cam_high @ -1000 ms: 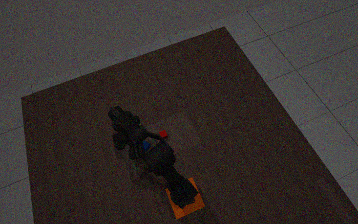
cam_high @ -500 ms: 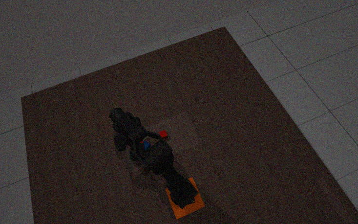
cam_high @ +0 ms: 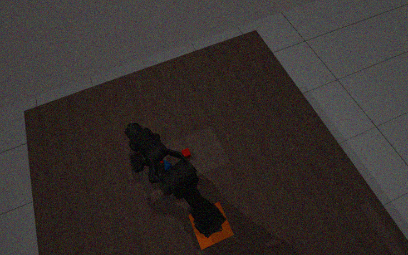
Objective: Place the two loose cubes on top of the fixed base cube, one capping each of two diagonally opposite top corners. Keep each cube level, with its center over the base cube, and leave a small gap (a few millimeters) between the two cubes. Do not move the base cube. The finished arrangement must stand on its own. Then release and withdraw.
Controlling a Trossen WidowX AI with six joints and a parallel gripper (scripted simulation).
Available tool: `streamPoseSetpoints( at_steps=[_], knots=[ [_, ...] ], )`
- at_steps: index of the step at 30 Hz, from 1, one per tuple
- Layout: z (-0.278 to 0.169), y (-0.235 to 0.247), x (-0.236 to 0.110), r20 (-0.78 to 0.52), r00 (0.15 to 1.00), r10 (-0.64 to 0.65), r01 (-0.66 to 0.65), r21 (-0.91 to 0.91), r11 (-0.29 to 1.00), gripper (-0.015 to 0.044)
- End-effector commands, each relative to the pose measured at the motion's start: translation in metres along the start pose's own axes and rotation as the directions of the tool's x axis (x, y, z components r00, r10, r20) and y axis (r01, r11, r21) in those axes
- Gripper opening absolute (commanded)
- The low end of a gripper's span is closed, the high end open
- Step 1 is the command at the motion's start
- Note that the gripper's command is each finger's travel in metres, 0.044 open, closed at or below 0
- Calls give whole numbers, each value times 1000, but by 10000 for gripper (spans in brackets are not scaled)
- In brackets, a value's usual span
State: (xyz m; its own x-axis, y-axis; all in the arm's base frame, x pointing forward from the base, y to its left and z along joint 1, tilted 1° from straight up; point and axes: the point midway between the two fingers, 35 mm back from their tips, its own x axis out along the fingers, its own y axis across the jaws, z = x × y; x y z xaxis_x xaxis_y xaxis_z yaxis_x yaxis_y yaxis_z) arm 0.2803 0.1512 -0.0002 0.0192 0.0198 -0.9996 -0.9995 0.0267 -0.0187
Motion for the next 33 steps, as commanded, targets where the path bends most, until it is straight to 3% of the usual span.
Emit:
streamPoseSetpoints(
  at_steps=[1, 21, 25, 33],
  knots=[
    [-1, 2, 2, -1, 1000, 5, -5, 4, 1000, 105],
    [-1, 2, 2, -1, 1000, 5, -5, 4, 1000, 105],
    [-1, 2, 2, -1, 1000, 5, -5, 4, 1000, 205],
    [0, 0, -7, 0, 1000, 1, -1, 1, 1000, 205]
  ],
)
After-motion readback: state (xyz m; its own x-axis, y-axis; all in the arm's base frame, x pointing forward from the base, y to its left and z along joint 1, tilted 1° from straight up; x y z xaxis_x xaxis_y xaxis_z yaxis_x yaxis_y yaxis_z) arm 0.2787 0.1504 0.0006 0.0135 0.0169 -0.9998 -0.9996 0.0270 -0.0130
